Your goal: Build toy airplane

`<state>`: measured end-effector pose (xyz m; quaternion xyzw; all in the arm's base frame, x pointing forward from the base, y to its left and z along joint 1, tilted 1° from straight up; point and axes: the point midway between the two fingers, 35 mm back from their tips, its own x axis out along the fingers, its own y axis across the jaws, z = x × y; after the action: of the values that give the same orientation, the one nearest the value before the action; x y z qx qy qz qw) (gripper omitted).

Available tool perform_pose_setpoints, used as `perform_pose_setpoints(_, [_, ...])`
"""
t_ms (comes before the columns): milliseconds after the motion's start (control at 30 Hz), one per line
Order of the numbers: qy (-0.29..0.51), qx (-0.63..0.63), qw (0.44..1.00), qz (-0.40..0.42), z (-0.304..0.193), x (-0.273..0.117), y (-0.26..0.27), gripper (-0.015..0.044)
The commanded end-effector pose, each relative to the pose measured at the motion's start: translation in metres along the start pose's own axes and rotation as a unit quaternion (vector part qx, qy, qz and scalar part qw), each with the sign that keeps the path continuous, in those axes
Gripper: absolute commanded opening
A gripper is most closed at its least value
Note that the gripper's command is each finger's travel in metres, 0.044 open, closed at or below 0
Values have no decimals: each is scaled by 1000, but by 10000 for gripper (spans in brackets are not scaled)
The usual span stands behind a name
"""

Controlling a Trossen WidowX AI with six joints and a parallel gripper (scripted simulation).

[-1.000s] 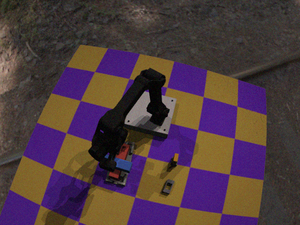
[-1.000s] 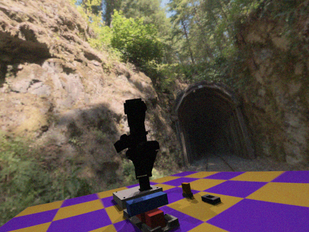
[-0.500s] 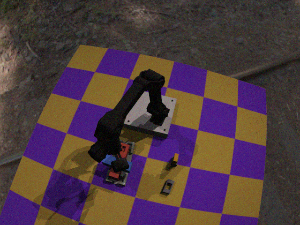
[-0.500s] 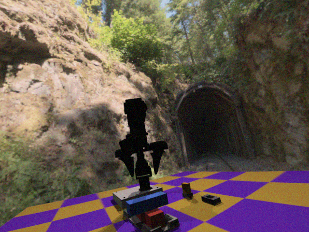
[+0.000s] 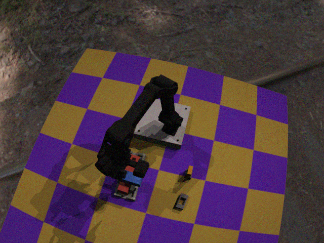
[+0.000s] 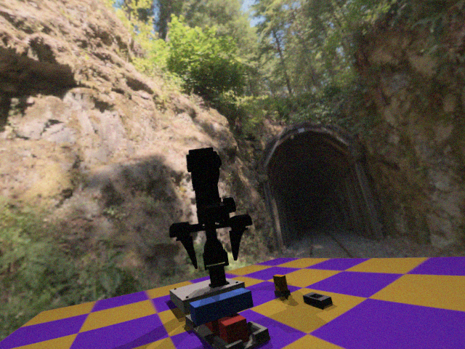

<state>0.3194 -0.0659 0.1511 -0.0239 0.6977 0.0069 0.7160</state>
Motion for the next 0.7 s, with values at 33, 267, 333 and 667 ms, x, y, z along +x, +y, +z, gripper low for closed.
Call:
perform_pose_setpoints(33, [2,-75,997,-1,0,1,0,440])
perform_pose_setpoints(267, [2,-75,997,0,0,0,10,440])
perform_pose_setpoints(333, [2,-75,997,1,-4,-1,39,440])
perform_pose_setpoints(667, [4,-75,997,10,-64,-2,175,440])
